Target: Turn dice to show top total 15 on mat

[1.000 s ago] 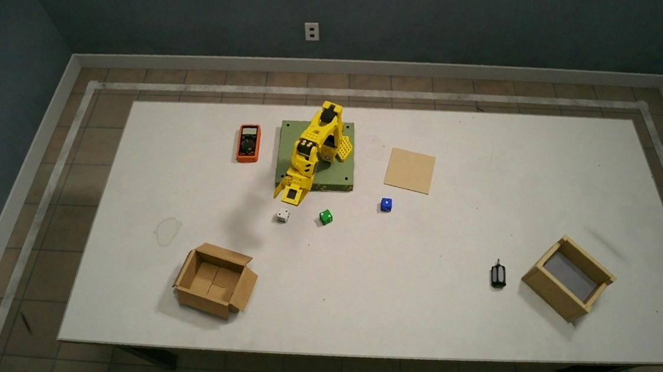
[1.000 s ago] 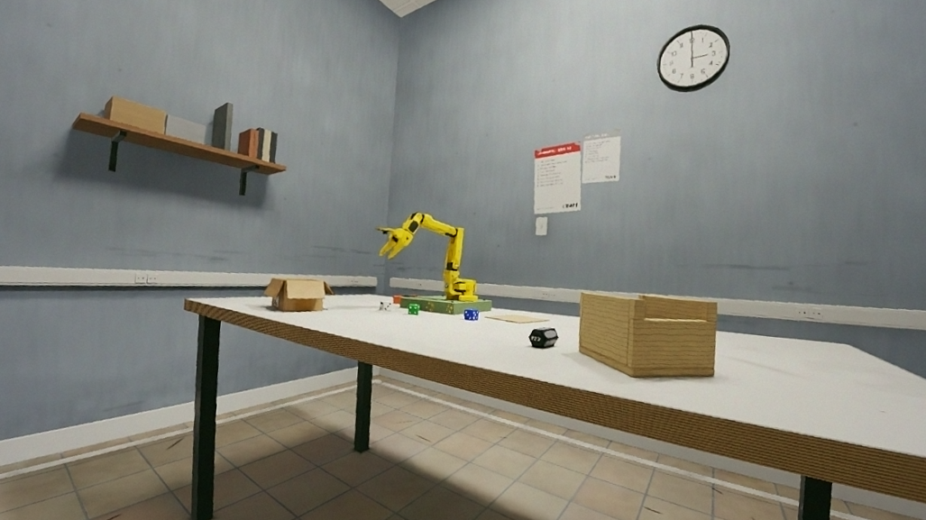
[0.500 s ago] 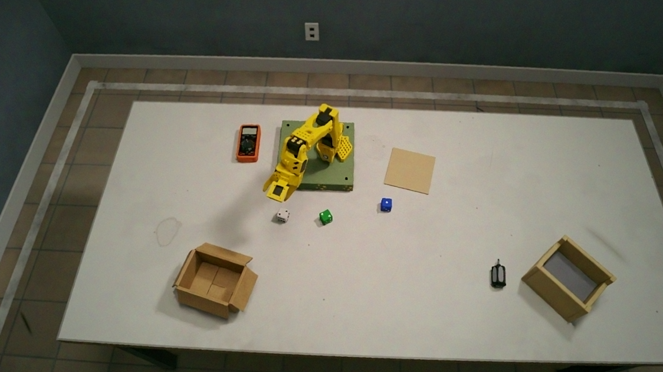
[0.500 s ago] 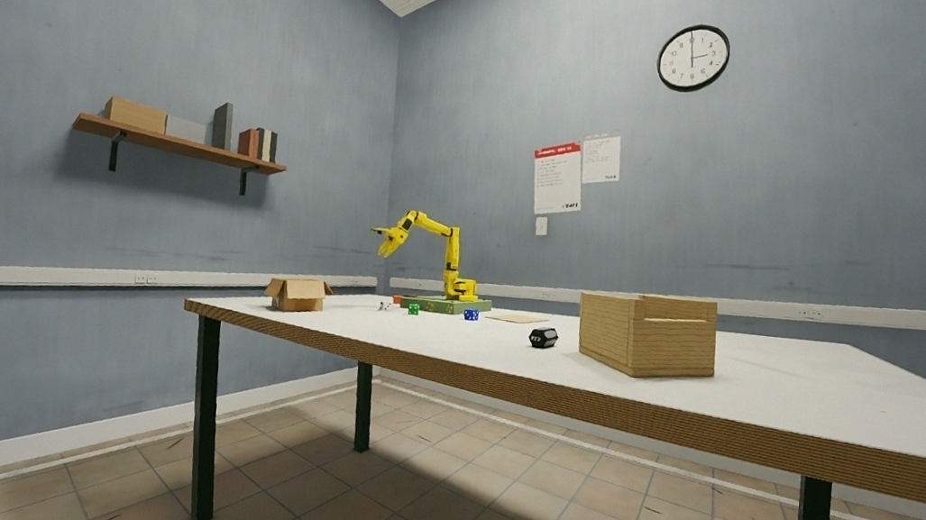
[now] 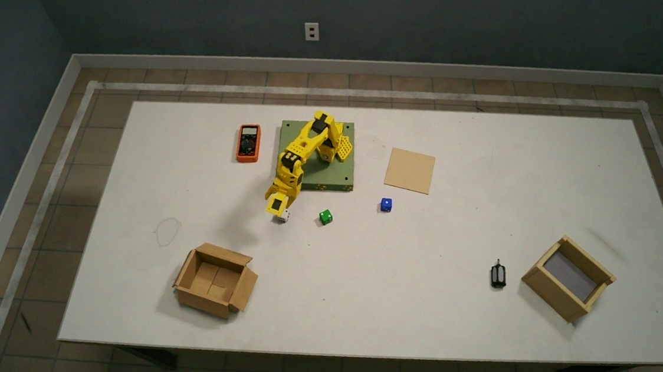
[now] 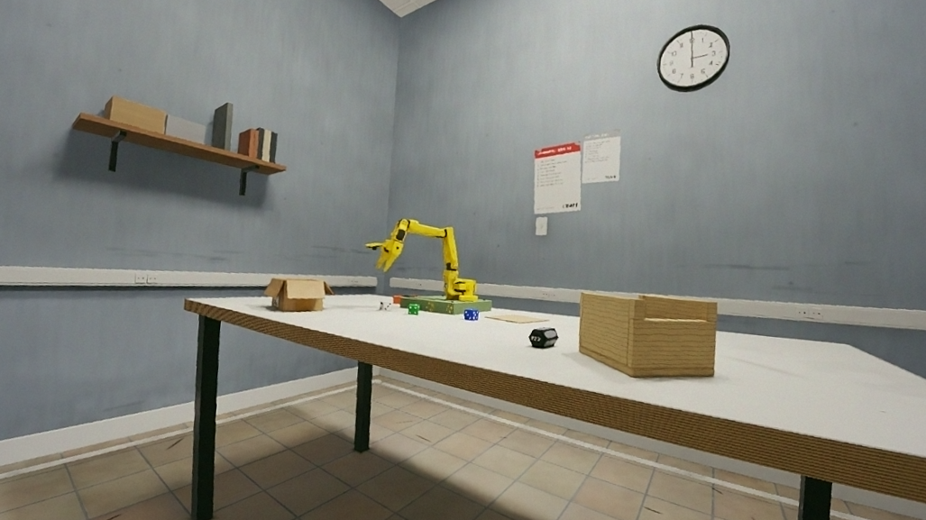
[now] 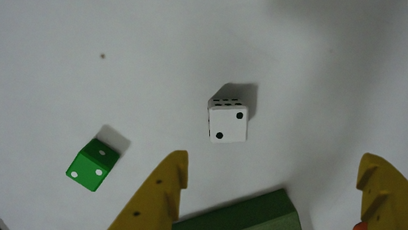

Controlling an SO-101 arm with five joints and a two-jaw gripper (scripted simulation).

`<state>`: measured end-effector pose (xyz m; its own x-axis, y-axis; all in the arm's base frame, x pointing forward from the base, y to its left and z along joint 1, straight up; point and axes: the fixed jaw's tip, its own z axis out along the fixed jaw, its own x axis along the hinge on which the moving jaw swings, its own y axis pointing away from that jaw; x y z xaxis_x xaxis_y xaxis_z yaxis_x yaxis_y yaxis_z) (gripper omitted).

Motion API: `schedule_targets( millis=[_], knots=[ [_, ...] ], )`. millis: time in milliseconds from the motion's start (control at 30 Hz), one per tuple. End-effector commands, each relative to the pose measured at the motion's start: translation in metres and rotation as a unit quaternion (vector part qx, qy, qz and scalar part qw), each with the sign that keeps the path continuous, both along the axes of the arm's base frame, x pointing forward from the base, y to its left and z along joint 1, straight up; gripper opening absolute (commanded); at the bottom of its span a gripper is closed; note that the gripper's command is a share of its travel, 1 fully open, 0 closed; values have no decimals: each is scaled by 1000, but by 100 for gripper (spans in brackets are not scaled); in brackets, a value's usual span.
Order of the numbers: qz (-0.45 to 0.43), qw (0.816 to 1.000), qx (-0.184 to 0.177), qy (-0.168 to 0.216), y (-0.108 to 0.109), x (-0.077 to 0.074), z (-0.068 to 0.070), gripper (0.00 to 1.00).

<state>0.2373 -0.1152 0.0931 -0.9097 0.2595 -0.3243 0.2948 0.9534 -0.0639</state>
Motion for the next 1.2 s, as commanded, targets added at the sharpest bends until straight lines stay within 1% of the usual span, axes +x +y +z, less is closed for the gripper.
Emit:
schedule_targets(
  millis=[0,100,200,267,367,567,600,1167],
  knots=[
    [-2,999,18,36,-1,-4,-17,35],
    [-2,996,40,76,1,-8,-38,35],
    [-2,992,58,110,4,-13,-55,35],
    [-2,990,67,127,5,-16,-64,35],
    [-2,987,75,141,7,-19,-71,35],
    [-2,986,77,146,7,-20,-73,35],
    [-6,984,85,159,4,-26,-75,35],
    [-6,984,85,159,4,-26,-75,35]
  ],
)
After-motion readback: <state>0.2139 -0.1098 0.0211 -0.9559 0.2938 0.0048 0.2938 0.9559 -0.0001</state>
